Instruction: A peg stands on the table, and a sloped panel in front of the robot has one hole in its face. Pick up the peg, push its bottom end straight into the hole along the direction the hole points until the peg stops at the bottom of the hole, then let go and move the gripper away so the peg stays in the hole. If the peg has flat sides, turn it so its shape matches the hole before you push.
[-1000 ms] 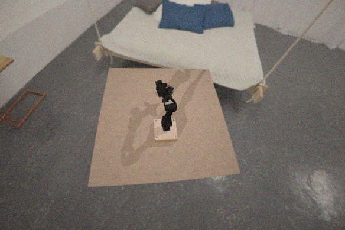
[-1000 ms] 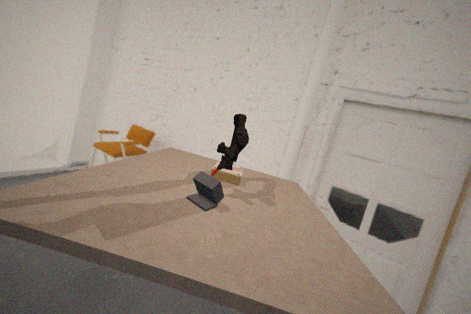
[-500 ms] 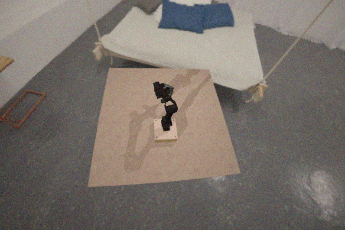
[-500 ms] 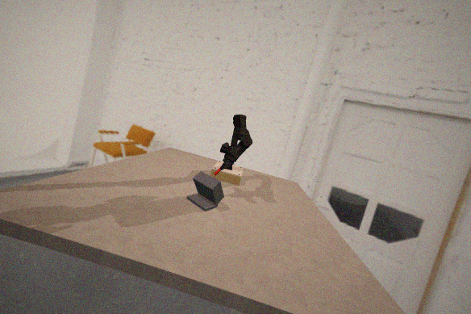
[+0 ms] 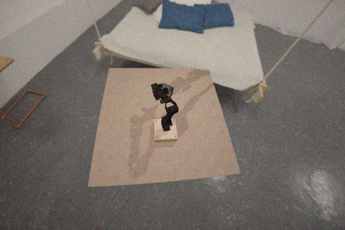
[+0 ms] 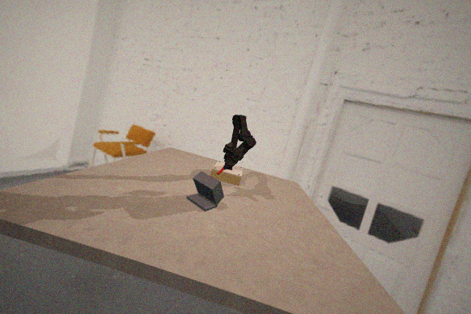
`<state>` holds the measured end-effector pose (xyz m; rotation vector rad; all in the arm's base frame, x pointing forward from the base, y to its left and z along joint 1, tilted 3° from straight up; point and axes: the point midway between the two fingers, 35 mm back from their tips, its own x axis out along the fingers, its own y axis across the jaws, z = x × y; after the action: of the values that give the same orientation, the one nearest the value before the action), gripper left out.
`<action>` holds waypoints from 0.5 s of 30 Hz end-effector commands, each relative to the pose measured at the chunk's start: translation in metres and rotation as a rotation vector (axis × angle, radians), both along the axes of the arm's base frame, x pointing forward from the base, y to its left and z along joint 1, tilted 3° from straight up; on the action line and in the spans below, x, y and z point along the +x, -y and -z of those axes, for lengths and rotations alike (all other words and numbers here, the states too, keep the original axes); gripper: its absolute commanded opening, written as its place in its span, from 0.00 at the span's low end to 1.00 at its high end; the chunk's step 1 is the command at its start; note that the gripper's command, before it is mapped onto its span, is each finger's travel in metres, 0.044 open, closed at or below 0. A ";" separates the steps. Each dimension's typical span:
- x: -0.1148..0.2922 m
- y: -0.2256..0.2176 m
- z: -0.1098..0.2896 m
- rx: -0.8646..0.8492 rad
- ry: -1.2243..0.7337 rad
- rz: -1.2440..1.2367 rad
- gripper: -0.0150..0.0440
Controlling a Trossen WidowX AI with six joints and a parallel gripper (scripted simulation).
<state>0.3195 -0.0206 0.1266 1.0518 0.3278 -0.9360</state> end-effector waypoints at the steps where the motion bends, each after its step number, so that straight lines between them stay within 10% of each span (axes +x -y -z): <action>1: -0.002 -0.003 0.000 -0.019 0.006 -0.016 0.25; 15: -0.002 -0.012 0.000 -0.055 0.034 -0.055 0.25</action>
<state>0.3175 -0.0084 0.1294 1.0142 0.2997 -0.8739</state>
